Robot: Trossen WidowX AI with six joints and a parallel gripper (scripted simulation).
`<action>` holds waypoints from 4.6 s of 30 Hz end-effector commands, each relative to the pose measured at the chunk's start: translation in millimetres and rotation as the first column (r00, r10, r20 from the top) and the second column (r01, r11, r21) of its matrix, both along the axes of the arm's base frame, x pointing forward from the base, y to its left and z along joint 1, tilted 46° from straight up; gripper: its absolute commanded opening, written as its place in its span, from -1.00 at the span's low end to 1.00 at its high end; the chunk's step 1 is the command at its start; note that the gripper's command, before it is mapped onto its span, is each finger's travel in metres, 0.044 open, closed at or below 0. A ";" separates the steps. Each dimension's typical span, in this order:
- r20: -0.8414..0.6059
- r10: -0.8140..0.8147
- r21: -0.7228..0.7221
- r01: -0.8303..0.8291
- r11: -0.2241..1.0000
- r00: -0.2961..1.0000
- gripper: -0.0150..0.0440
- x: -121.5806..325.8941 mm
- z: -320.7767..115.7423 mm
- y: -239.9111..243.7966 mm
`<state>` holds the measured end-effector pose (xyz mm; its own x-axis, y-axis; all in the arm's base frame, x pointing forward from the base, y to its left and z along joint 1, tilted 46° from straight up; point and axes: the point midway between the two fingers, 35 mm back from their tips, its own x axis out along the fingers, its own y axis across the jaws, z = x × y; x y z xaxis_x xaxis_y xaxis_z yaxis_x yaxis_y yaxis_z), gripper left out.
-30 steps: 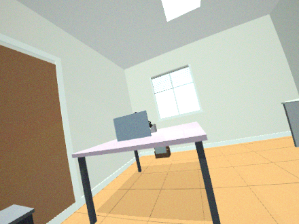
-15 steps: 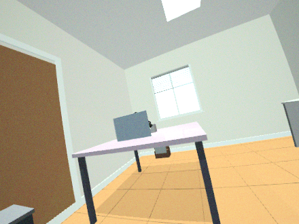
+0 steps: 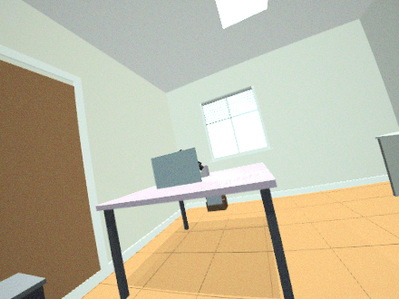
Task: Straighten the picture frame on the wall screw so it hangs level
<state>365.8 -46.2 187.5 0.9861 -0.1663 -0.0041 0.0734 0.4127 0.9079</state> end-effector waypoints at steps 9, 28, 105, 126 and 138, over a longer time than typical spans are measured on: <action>0.007 0.007 -0.003 -0.007 1.000 1.000 -0.49 0.2 1.1 2.3; 0.007 0.007 -0.004 -0.007 1.000 1.000 -0.49 -0.1 -4.5 -0.2; -0.052 -0.012 -0.340 -0.006 0.941 0.999 -0.49 0.3 -9.3 -1.7; -0.053 -0.011 -0.336 -0.007 0.942 0.999 0.39 -4.2 -7.5 -0.9; -0.008 0.005 -0.062 -0.005 0.998 1.000 0.39 -85.1 -3.9 11.5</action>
<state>296.8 -36.7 191.9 0.9872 -0.1591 0.0105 0.0750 0.5215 0.8499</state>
